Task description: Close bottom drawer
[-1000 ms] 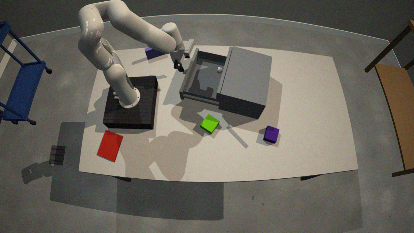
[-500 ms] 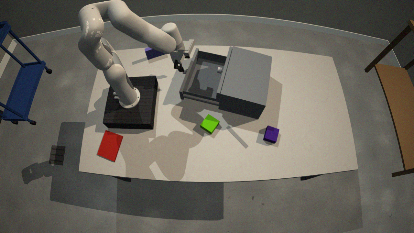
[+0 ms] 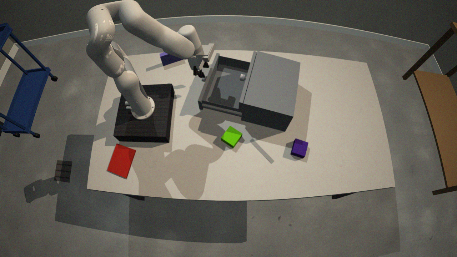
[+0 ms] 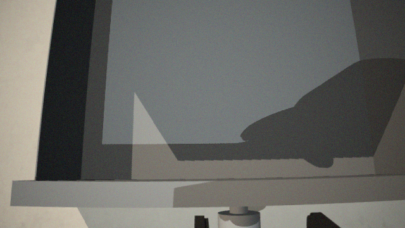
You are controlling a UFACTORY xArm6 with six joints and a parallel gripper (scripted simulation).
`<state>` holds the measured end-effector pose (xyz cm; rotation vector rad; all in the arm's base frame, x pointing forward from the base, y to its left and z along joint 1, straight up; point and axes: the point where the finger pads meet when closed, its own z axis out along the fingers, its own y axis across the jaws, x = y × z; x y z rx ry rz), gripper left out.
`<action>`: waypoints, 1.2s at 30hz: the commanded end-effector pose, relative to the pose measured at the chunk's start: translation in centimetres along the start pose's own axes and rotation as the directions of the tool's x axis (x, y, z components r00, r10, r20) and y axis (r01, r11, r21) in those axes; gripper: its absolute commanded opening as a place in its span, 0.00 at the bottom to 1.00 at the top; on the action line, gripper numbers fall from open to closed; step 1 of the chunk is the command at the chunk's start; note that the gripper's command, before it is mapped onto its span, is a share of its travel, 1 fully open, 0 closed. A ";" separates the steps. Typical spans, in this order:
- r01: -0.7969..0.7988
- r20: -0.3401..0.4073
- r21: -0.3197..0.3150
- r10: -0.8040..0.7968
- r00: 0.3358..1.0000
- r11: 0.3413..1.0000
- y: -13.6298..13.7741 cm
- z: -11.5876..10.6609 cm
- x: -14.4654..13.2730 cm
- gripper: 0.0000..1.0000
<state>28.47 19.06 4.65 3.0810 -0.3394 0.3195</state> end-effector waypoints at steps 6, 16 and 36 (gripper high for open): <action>0.000 -0.002 0.003 0.000 1.000 1.000 -0.1 -0.1 0.1 0.00; 0.000 -0.002 0.003 0.000 1.000 1.000 -0.1 -0.1 0.1 0.00; 0.000 0.000 0.005 0.000 1.000 1.000 -0.2 -1.7 0.1 0.00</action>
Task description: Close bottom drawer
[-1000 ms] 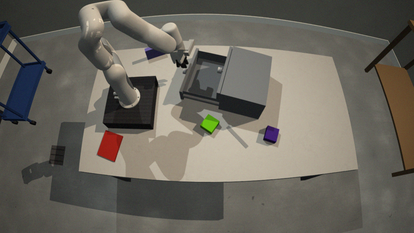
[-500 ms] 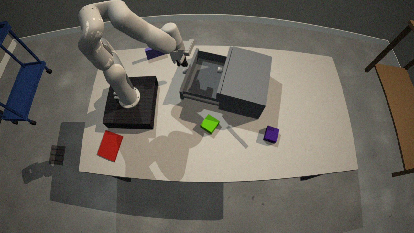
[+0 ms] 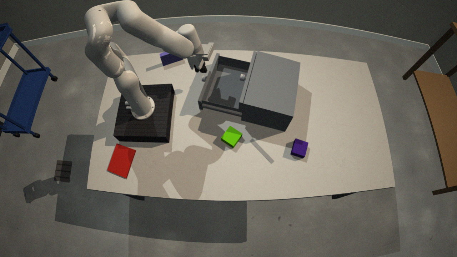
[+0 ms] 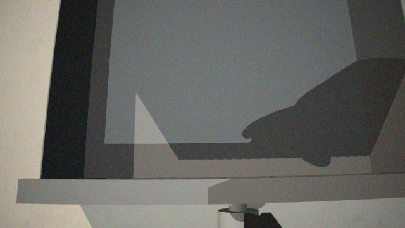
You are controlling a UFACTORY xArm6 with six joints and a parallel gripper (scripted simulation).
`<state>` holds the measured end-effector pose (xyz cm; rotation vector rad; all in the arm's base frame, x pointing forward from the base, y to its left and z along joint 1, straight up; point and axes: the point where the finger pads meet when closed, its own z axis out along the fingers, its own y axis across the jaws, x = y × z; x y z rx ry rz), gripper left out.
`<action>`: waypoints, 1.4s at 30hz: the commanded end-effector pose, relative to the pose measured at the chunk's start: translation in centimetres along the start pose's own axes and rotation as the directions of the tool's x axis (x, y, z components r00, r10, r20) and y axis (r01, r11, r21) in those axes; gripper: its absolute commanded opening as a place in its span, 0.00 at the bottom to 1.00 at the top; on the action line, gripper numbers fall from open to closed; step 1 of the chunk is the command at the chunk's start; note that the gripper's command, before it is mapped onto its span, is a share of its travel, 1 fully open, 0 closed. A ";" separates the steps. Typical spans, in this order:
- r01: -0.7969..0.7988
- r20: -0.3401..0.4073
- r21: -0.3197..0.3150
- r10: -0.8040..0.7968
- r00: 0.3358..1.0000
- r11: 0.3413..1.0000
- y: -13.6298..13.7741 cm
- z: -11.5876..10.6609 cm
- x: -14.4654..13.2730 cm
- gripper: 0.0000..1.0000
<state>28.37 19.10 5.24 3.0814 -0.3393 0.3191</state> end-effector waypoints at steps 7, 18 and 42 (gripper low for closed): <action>0.000 0.000 0.005 0.000 1.000 1.000 -0.1 -1.1 0.1 0.60; 0.000 0.000 0.005 0.000 1.000 1.000 -0.1 -1.1 0.1 0.60; 0.000 0.000 0.004 0.000 1.000 1.000 -0.1 -1.1 0.1 0.60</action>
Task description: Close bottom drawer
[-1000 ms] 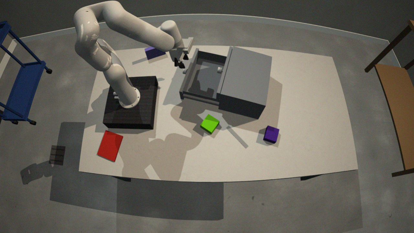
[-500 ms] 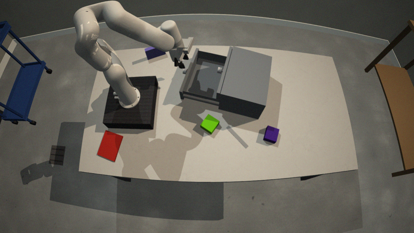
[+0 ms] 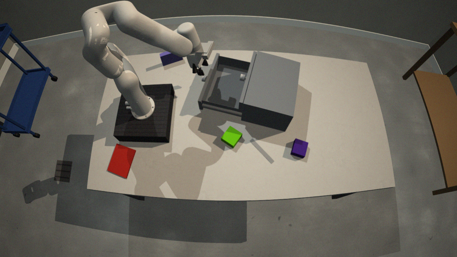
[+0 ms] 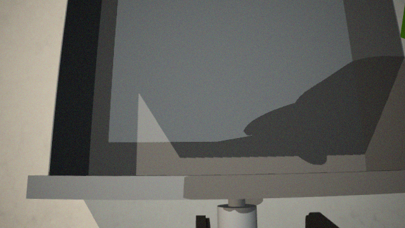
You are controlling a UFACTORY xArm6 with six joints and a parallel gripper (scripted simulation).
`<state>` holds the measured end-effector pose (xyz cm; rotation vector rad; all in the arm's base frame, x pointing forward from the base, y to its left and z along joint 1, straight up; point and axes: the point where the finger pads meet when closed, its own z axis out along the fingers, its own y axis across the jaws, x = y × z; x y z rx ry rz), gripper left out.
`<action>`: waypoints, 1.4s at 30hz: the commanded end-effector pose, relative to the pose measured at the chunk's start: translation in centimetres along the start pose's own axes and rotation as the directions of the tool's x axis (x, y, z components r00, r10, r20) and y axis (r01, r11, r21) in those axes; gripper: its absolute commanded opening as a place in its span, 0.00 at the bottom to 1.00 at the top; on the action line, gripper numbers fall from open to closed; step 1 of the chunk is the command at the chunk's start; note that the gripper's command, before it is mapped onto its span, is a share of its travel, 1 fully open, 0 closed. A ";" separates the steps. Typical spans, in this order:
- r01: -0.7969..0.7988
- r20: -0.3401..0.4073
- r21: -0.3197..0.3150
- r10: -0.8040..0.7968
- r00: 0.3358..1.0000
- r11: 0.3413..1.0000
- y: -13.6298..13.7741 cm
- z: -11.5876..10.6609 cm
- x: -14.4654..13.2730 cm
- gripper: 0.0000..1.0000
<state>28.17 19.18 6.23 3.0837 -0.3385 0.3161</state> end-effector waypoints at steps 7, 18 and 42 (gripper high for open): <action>-0.001 -0.004 0.001 0.001 1.000 1.000 -0.1 0.2 0.1 0.60; -0.001 -0.005 0.001 0.001 1.000 1.000 -0.1 1.2 -0.1 0.60; -0.001 -0.005 0.001 0.001 1.000 1.000 -0.1 4.1 -0.7 0.60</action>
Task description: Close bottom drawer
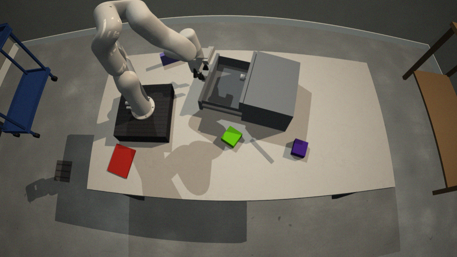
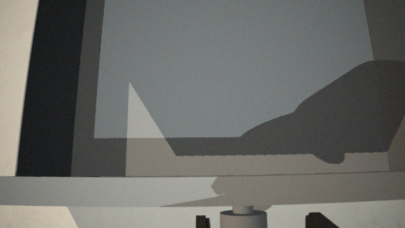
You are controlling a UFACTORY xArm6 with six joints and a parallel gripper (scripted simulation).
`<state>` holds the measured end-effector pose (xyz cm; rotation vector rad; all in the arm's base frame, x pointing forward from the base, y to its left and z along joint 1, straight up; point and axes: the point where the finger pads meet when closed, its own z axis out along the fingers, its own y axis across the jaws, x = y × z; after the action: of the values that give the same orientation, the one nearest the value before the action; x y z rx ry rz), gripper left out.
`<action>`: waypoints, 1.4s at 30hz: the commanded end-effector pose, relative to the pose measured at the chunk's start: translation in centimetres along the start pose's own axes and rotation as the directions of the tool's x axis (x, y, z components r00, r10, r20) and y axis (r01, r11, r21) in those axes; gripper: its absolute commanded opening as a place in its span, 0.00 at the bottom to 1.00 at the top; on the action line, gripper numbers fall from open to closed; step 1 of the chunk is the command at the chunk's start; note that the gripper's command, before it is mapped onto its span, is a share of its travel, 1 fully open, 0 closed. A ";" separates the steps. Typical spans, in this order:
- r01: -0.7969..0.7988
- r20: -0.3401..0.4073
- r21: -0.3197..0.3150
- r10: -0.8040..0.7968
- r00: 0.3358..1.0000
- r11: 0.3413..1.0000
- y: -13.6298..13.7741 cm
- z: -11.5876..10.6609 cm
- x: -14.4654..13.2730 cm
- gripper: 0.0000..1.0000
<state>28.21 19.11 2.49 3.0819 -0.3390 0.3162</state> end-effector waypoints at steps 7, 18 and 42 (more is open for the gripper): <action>-0.001 -0.005 0.002 0.001 1.000 1.000 -0.1 0.7 0.0 0.60; -0.001 -0.004 0.002 0.001 1.000 1.000 -0.1 0.9 0.0 0.60; -0.001 -0.004 0.002 0.001 1.000 1.000 -0.2 0.8 -0.2 0.60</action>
<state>28.19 19.17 1.52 3.0811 -0.3395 0.3197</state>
